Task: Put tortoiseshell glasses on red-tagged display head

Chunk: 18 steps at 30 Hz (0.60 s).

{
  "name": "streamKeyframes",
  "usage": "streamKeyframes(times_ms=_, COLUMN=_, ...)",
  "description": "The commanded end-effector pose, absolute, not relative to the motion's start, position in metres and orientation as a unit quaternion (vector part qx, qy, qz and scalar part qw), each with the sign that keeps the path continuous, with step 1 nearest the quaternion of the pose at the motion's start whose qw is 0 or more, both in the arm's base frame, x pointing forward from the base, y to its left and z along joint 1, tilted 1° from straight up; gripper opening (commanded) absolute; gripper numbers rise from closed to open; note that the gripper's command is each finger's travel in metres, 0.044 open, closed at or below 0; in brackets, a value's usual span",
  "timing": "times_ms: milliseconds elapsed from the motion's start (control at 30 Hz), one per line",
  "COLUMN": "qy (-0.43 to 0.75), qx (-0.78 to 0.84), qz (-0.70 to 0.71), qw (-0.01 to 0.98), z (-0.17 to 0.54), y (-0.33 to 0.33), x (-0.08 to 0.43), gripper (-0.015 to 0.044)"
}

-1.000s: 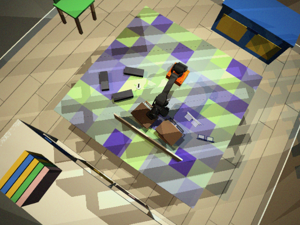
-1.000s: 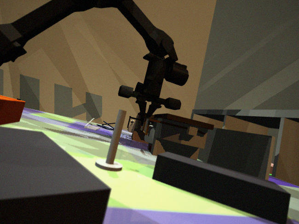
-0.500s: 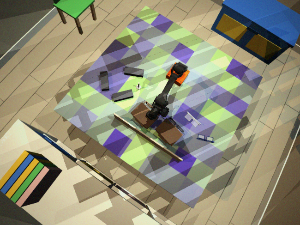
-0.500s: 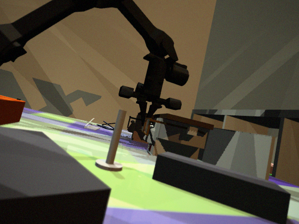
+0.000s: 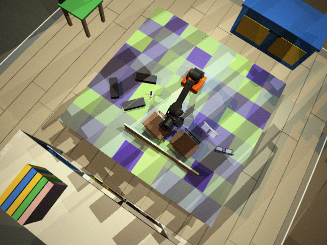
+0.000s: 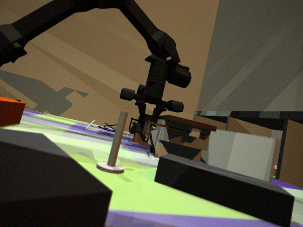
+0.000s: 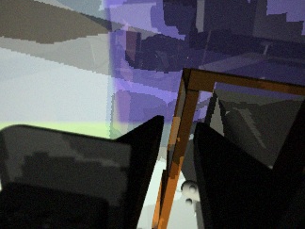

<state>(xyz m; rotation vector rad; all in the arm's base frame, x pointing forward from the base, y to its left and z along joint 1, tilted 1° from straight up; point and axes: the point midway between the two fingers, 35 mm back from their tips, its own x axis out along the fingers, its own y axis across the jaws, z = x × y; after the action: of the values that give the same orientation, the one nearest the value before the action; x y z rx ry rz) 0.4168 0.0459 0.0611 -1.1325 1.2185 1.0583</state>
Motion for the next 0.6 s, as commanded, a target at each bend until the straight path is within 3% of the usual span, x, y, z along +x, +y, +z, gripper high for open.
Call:
streamKeyframes(times_ms=0, qy=0.515, qx=-0.479, qz=0.447, qw=0.552, z=0.061, y=0.046, x=0.417, gripper=0.0107)
streamKeyframes(times_ms=567, qy=0.514, qx=-0.477, qz=0.451, qw=0.551, z=0.095, y=0.046, x=0.414, gripper=0.0107)
